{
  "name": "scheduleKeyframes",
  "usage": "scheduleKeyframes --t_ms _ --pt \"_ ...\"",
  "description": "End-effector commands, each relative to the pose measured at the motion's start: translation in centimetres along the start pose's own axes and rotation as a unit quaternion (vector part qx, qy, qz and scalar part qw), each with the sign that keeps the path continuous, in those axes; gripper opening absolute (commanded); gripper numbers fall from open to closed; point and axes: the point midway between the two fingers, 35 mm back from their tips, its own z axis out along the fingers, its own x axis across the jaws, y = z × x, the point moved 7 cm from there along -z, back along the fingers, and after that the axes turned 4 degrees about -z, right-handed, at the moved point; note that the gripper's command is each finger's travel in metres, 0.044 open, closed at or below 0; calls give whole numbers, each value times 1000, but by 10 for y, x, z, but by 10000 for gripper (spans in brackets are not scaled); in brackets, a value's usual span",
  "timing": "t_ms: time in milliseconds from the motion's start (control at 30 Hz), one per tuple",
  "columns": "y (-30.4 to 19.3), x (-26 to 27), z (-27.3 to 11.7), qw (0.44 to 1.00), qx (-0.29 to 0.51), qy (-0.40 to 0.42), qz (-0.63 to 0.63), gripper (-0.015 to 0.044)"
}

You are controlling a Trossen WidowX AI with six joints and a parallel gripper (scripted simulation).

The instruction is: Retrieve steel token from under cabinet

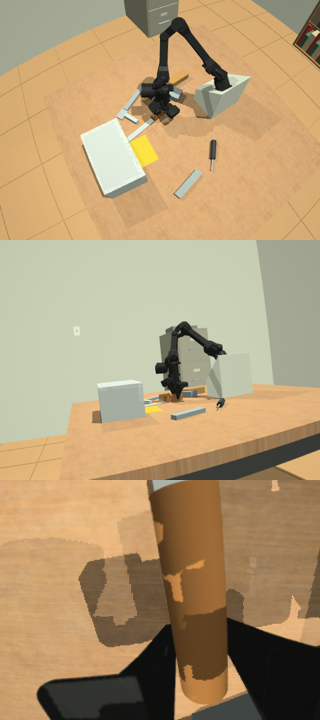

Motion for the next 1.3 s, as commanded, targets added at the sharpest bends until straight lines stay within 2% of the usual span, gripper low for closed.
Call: scheduleKeyframes --t_ms 0,1267 --pt "6 -1 0 1000 0 0 2 0" --pt "51 -4 0 1000 0 0 2 0"
